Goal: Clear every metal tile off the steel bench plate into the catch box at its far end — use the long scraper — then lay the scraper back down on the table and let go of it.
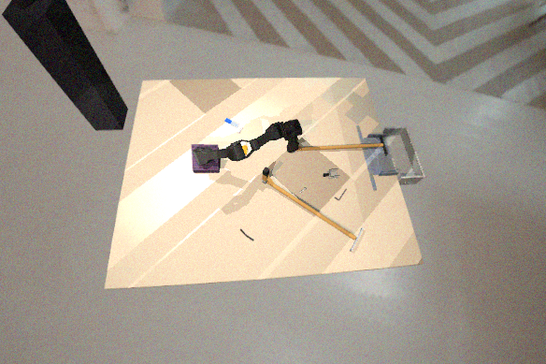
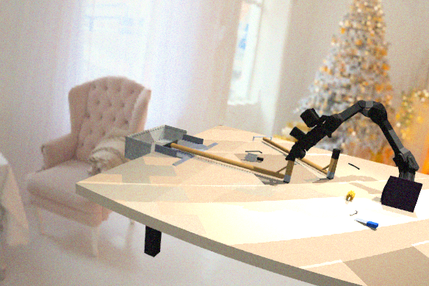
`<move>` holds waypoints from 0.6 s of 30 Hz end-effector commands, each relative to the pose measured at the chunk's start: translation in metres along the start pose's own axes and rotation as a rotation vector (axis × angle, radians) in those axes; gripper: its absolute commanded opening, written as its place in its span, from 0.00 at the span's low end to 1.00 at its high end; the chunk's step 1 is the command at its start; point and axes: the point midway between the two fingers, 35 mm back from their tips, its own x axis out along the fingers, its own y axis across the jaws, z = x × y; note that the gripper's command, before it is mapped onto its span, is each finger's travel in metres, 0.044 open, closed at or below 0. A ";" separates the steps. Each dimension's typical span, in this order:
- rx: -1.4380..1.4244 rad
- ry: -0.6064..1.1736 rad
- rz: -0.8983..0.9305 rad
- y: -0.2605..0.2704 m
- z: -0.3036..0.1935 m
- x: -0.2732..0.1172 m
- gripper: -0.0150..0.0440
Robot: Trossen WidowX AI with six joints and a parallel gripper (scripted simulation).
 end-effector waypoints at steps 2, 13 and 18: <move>0.002 -0.015 0.003 0.001 0.002 -0.009 0.25; 0.002 -0.015 0.004 0.003 -0.006 -0.017 0.25; 0.002 -0.015 0.005 0.004 -0.010 -0.021 0.25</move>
